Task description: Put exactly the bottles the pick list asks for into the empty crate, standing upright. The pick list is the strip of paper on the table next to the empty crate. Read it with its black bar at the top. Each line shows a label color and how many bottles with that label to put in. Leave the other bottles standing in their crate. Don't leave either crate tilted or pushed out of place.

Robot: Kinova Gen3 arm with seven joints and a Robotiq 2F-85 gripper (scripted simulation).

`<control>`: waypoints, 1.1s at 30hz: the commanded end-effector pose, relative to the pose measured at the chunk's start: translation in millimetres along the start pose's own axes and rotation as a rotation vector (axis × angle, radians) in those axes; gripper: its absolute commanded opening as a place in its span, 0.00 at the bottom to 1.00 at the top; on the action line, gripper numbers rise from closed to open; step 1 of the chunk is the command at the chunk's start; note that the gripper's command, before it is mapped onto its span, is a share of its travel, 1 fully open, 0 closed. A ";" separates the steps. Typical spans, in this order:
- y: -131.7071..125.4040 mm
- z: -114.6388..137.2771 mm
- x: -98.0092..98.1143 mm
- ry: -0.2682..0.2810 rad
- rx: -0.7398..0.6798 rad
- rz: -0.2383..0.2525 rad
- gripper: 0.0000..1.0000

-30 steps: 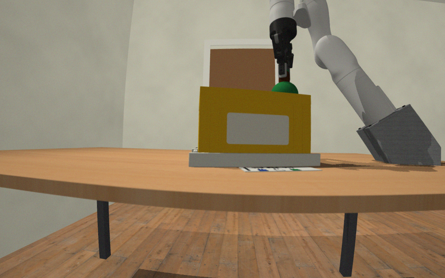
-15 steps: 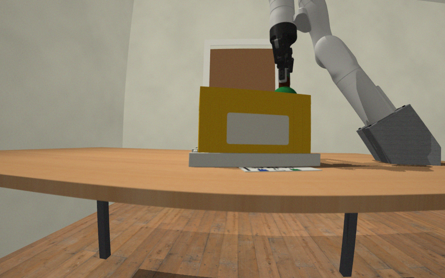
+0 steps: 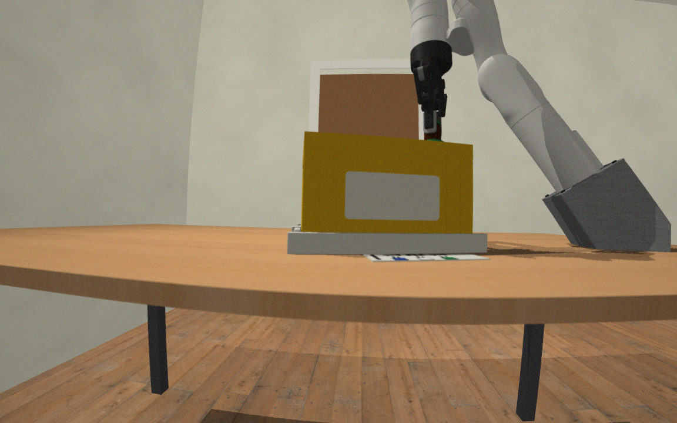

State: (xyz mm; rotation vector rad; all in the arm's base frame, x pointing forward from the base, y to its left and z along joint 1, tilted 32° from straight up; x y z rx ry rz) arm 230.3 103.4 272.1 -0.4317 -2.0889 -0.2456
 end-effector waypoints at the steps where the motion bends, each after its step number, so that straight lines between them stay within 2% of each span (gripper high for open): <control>1: 0.4 -0.1 -3.0 -0.001 0.000 0.000 0.10; 33: 0.3 -0.1 -31.1 -0.001 0.000 0.000 0.10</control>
Point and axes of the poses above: the point where the finger pads meet when closed, its own x axis back along the fingers, its own y axis across the jaws, z = x × y, the point moved 6 cm from there along x, back along the fingers, and after that the axes turned 10 degrees about x, right-handed, at the moved point
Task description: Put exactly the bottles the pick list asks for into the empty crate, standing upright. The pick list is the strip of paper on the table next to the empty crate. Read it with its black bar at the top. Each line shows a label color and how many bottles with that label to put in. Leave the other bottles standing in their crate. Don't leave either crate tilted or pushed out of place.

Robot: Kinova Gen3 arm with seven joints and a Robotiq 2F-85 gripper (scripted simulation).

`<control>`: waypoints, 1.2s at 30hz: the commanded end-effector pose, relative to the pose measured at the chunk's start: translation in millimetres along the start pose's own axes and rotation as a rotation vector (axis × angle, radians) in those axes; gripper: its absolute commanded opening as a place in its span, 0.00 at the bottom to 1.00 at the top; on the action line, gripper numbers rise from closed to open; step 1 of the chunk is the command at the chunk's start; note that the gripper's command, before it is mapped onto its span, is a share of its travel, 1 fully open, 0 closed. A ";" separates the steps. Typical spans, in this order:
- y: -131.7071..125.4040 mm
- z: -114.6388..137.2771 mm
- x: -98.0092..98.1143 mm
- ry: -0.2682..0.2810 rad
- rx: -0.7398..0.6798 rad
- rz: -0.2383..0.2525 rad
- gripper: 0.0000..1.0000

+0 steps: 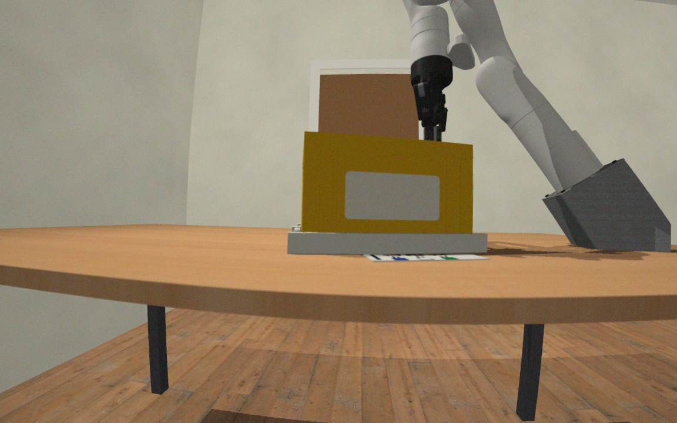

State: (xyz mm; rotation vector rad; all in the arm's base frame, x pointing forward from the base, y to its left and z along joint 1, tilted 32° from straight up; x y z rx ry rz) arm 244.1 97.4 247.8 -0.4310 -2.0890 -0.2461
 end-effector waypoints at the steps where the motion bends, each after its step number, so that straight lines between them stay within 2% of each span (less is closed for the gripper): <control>1: 0.4 -0.1 -3.6 -0.001 0.000 0.001 0.10; 36: 0.6 0.0 -7.1 -0.001 0.000 0.001 0.10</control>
Point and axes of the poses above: the point where the finger pads meet when closed, its own x axis back along the fingers, its own y axis across the jaws, z = x × y, the point moved 6 cm from there along x, back along the fingers, and after that the axes turned 10 degrees about x, right-handed, at the moved point
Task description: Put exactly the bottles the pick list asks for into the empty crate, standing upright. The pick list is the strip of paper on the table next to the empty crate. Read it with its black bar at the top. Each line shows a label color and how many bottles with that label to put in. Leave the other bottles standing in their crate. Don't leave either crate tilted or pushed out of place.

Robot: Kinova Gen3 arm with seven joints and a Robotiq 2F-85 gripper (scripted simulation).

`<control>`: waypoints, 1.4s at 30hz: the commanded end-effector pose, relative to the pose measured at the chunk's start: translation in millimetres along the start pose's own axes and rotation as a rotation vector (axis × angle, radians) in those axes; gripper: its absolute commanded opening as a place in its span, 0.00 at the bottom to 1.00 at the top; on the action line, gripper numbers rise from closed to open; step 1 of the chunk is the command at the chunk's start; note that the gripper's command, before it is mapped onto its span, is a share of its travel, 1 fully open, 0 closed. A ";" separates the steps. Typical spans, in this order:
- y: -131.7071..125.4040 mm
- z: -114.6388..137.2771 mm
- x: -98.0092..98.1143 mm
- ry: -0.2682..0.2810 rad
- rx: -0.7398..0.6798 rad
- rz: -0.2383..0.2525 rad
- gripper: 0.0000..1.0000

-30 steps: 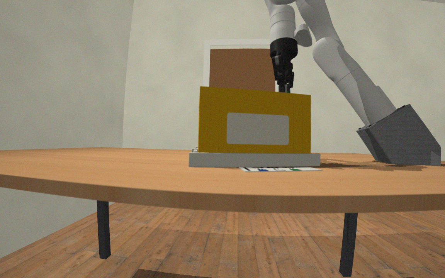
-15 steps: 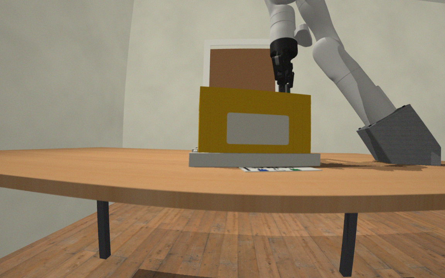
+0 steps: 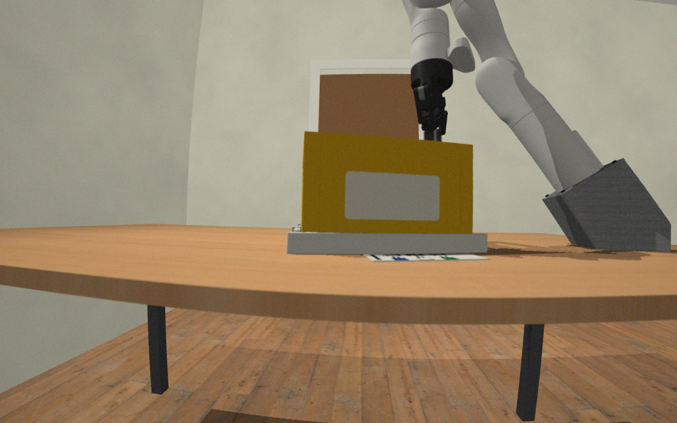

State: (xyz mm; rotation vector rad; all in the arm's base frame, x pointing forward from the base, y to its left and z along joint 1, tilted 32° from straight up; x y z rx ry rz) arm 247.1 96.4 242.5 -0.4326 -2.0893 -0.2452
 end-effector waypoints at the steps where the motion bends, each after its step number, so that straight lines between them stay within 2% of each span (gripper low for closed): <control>1: 0.2 0.0 -0.9 0.000 0.000 0.000 0.10; 42: 0.2 0.0 -18.9 0.000 0.000 0.000 0.10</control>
Point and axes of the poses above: the point where the finger pads meet when closed, its own x axis back along the fingers, its own y axis across the jaws, z = x × y, the point moved 6 cm from there along x, back along the fingers, and after that the axes turned 10 degrees about x, right-handed, at the moved point
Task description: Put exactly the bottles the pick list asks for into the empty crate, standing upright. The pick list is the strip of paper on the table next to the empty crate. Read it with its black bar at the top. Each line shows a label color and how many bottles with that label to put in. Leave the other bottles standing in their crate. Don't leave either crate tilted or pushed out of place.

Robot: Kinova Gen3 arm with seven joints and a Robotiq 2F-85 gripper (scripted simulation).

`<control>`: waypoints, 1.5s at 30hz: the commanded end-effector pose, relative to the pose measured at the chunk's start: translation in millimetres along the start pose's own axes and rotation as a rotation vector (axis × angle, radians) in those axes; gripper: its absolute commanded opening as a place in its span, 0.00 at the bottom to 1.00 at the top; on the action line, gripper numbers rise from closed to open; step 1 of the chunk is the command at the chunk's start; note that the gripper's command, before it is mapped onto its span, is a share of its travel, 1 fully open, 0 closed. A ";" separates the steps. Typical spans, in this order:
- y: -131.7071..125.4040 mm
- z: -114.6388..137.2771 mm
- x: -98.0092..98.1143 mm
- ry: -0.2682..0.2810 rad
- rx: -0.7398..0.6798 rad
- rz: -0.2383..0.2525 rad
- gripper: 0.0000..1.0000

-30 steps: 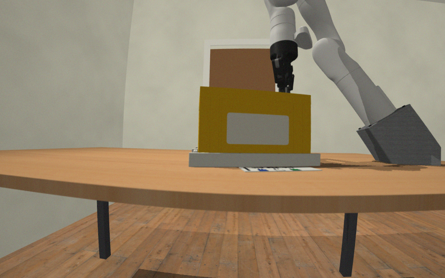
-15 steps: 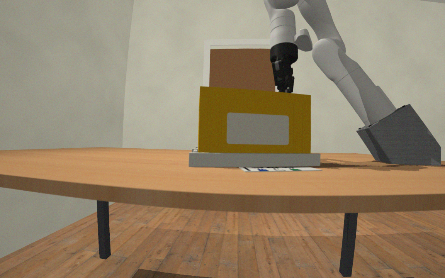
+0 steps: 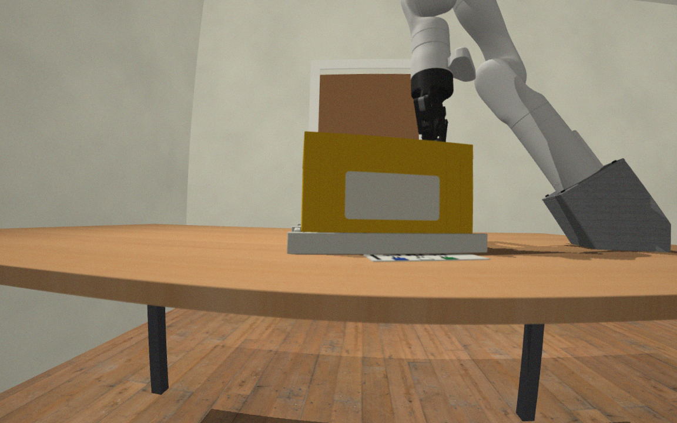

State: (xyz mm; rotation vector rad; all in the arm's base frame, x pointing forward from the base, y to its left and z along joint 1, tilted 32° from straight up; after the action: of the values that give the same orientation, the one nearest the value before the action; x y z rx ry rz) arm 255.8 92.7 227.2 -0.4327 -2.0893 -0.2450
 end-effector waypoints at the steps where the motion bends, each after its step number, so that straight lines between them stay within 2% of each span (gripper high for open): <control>1: 0.2 0.0 -1.4 0.000 0.000 0.000 0.10; 31: 0.2 0.0 -8.4 0.000 0.000 0.000 0.10; 32: 0.2 0.0 -12.3 0.000 0.000 0.000 0.67; 45: 0.2 0.0 -12.3 0.000 0.000 0.000 0.67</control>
State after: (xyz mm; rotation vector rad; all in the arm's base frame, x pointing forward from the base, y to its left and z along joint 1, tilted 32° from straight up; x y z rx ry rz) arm 261.8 90.2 216.6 -0.4327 -2.0893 -0.2450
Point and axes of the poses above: the point where the finger pads meet when closed, its own x axis back along the fingers, its own y axis across the jaws, z = x × y, the point moved 6 cm from there along x, back along the fingers, and after that the axes turned 10 degrees about x, right-handed, at the moved point
